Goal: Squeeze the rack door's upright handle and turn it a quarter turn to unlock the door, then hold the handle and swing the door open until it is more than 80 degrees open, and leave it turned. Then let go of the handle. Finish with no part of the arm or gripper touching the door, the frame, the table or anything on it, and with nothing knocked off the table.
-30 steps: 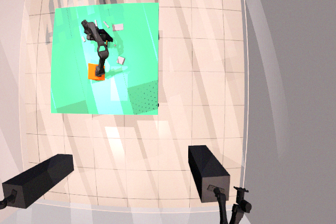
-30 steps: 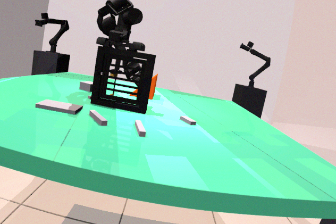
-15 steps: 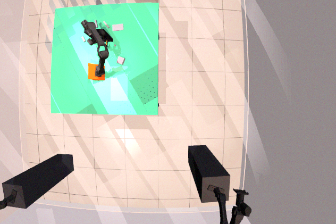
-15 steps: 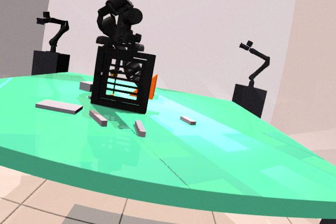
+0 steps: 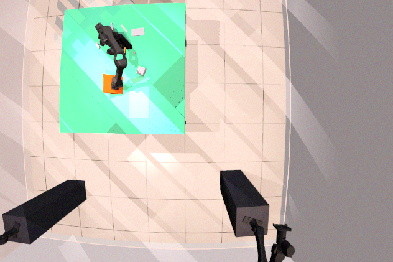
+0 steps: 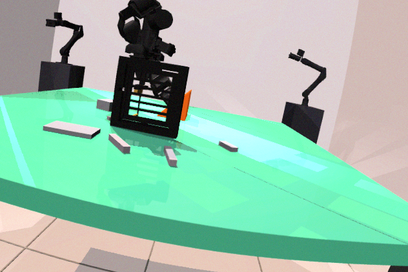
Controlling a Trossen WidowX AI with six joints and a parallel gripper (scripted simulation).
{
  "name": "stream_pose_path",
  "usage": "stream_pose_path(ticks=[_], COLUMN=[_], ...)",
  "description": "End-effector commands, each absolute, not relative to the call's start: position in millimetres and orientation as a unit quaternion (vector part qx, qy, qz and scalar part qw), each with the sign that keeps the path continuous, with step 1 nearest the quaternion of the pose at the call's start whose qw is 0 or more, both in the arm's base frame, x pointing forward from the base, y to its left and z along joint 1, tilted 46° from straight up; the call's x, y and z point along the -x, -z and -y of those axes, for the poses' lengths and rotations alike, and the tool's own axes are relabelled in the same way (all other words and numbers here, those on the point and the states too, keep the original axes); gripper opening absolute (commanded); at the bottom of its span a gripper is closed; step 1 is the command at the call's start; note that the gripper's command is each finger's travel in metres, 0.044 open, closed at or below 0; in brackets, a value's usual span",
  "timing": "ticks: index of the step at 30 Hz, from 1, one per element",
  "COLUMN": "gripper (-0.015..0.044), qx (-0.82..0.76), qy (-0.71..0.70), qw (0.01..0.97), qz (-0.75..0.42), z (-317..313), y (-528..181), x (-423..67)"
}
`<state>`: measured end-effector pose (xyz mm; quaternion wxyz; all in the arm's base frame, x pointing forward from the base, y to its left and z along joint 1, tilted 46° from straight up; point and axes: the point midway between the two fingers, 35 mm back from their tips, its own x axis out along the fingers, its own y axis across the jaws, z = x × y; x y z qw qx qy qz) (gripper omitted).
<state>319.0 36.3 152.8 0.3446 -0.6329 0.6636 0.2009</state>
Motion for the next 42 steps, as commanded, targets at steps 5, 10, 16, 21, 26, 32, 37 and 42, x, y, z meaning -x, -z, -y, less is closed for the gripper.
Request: stream_pose_path(ticks=[5, 10, 16, 21, 26, 32, 37, 42], gripper=[0.0288, 0.0288, 0.0261, 0.0228, 0.0195, 0.0155, 0.0121, 0.0088], qx=[0.673, 0.673, 0.673, 0.673, 0.673, 0.673, 0.673, 0.673], qy=[-0.294, -0.294, -0.294, -0.294, -0.294, -0.294, -0.294, -0.294], qw=[0.254, 0.254, 0.254, 0.254, 0.254, 0.254, 0.254, 0.254], qz=[-0.629, -0.629, -0.629, -0.629, -0.629, -0.629, -0.629, -0.629], z=[-36.6, -36.6, -36.6, -36.6, -36.6, -36.6, -36.6, -36.6], y=[-152.5, -152.5, -152.5, -152.5, -152.5, -152.5, -152.5, -152.5], x=[-318.7, -318.7, -318.7, -318.7, -318.7, -318.7, -318.7, -318.7])
